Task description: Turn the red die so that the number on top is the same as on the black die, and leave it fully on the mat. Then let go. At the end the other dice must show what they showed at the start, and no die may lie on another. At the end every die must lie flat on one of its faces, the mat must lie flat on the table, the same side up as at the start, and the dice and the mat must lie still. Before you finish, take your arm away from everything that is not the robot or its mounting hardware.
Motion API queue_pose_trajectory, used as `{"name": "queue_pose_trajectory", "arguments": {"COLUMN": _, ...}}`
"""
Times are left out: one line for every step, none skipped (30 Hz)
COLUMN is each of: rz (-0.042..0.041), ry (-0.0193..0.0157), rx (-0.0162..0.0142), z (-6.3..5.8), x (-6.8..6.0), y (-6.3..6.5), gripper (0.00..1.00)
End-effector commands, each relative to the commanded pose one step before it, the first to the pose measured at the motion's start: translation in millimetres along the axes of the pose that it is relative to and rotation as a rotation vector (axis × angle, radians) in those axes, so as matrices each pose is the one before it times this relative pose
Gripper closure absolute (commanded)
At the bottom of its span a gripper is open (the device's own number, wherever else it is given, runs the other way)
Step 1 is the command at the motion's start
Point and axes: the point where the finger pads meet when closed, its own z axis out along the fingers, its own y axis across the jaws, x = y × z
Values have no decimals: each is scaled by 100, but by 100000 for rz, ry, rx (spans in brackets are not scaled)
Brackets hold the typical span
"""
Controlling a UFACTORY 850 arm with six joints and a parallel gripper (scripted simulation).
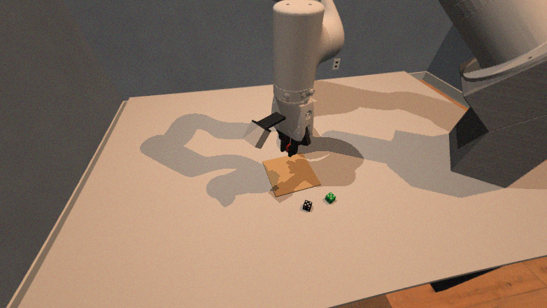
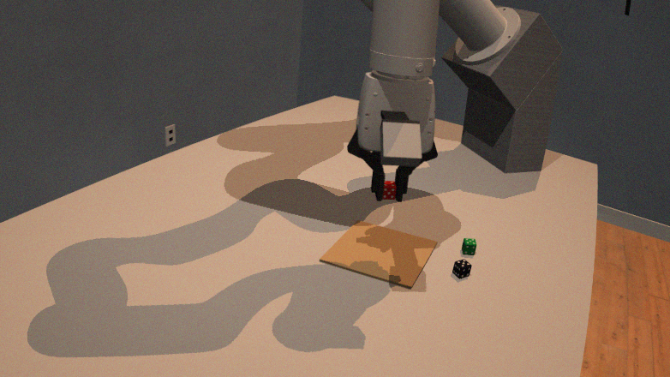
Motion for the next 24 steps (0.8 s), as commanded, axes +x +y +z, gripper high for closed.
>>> {"name": "queue_pose_trajectory", "arguments": {"rz": 4344, "ry": 911, "rx": -708, "z": -31, "x": 199, "y": -282, "gripper": 85}}
{"name": "queue_pose_trajectory", "arguments": {"rz": 0, "ry": 13, "rx": -2, "z": 0, "x": 0, "y": 1, "gripper": 85}}
{"name": "queue_pose_trajectory", "arguments": {"rz": -2, "ry": 87, "rx": -13, "z": 2, "x": -1, "y": 4, "gripper": 85}}
{"name": "queue_pose_trajectory", "arguments": {"rz": -4, "ry": 226, "rx": -34, "z": 4, "x": -3, "y": 9, "gripper": 85}}
{"name": "queue_pose_trajectory", "arguments": {"rz": -7, "ry": 418, "rx": -59, "z": 8, "x": -5, "y": 16, "gripper": 85}}
{"name": "queue_pose_trajectory", "arguments": {"rz": -10, "ry": 655, "rx": -84, "z": 11, "x": -8, "y": 22, "gripper": 85}}
{"name": "queue_pose_trajectory", "arguments": {"rz": -12, "ry": 927, "rx": -100, "z": 12, "x": -10, "y": 26, "gripper": 85}}
{"name": "queue_pose_trajectory", "arguments": {"rz": -11, "ry": 1228, "rx": -99, "z": 11, "x": -11, "y": 26, "gripper": 85}}
{"name": "queue_pose_trajectory", "arguments": {"rz": -6, "ry": 1549, "rx": -73, "z": 6, "x": -12, "y": 19, "gripper": 85}}
{"name": "queue_pose_trajectory", "arguments": {"rz": 6, "ry": 1883, "rx": -10, "z": -5, "x": -12, "y": 3, "gripper": 85}}
{"name": "queue_pose_trajectory", "arguments": {"rz": 0, "ry": 0, "rx": 0, "z": 0, "x": 0, "y": 0, "gripper": 85}}
{"name": "queue_pose_trajectory", "arguments": {"rz": 0, "ry": 0, "rx": 0, "z": 0, "x": 0, "y": 0, "gripper": 85}}
{"name": "queue_pose_trajectory", "arguments": {"rz": 25, "ry": 2221, "rx": 96, "z": -23, "x": -10, "y": -24, "gripper": 85}}
{"name": "queue_pose_trajectory", "arguments": {"rz": 55, "ry": 2555, "rx": 254, "z": -49, "x": -7, "y": -64, "gripper": 85}}
{"name": "queue_pose_trajectory", "arguments": {"rz": 3, "ry": 2811, "rx": 101, "z": -20, "x": -32, "y": -28, "gripper": 85}}
{"name": "queue_pose_trajectory", "arguments": {"rz": -110, "ry": 3046, "rx": -335, "z": 54, "x": -74, "y": 78, "gripper": 85}}
{"name": "queue_pose_trajectory", "arguments": {"rz": -15, "ry": 3402, "rx": -82, "z": 10, "x": -55, "y": 12, "gripper": 85}}
{"name": "queue_pose_trajectory", "arguments": {"rz": 112, "ry": 3734, "rx": 241, "z": -46, "x": -31, "y": -71, "gripper": 85}}
{"name": "queue_pose_trajectory", "arguments": {"rz": -17, "ry": 2662, "rx": 2, "z": 0, "x": -46, "y": -6, "gripper": 85}}
{"name": "queue_pose_trajectory", "arguments": {"rz": 24, "ry": 1322, "rx": 65, "z": -12, "x": -16, "y": -20, "gripper": 85}}
{"name": "queue_pose_trajectory", "arguments": {"rz": -128, "ry": 2236, "rx": -229, "z": 40, "x": -64, "y": 54, "gripper": 85}}
{"name": "queue_pose_trajectory", "arguments": {"rz": -50, "ry": 2020, "rx": -97, "z": 14, "x": -44, "y": 20, "gripper": 85}}
{"name": "queue_pose_trajectory", "arguments": {"rz": 9, "ry": 1982, "rx": -1, "z": -5, "x": -31, "y": -5, "gripper": 85}}
{"name": "queue_pose_trajectory", "arguments": {"rz": 70, "ry": 2066, "rx": 93, "z": -25, "x": -21, "y": -29, "gripper": 85}}
